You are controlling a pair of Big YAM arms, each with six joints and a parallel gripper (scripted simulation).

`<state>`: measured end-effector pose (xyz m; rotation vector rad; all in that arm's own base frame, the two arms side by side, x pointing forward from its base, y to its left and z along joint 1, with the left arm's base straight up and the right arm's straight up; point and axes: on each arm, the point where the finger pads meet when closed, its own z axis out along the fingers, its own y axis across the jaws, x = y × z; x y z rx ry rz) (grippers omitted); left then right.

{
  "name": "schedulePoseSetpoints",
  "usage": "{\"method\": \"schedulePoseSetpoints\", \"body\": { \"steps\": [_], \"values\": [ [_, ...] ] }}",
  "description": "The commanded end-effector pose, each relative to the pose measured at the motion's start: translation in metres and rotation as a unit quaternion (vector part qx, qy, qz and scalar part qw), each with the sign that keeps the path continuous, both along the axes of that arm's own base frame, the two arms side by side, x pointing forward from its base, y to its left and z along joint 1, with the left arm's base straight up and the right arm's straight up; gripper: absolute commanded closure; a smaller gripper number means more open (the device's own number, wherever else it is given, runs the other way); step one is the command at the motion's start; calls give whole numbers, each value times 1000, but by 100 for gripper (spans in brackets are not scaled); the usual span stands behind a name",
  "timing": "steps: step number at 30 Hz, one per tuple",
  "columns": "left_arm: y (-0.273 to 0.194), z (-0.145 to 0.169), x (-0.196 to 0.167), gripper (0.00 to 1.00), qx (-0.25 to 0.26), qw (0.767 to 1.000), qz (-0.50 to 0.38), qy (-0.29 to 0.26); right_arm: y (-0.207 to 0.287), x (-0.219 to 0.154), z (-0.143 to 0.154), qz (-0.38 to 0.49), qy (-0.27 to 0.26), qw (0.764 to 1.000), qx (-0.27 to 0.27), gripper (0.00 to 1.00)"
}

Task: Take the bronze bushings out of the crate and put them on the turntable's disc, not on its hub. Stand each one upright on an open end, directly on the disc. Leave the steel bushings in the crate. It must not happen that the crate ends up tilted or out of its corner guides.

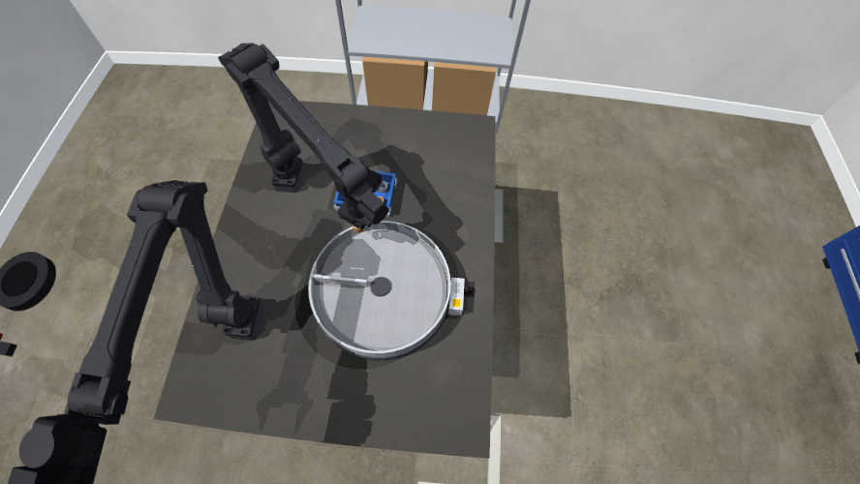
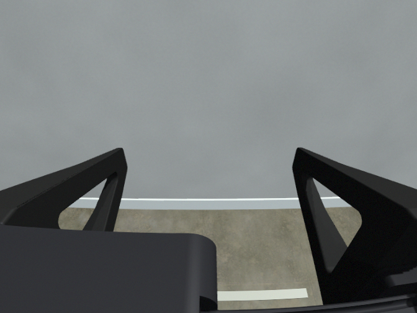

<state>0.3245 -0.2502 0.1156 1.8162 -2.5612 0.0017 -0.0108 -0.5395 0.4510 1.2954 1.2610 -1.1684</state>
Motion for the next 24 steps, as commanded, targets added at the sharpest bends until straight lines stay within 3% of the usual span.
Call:
{"method": "schedulePoseSetpoints", "body": {
  "steps": [1,9,14,24],
  "values": [
    [-31,17,21,100,-9,1000,-2,-13,-5,-2,50,-3,6,999,-46,0],
    [-85,16,27,100,-9,998,-56,-13,-5,-2,50,-3,6,999,-46,0],
    [-81,31,35,100,-20,998,-46,-26,-5,-2,50,-3,6,999,-46,0],
    [-89,20,35,100,-19,998,-53,-25,-5,-2,50,-3,6,999,-46,0]
  ]
}}
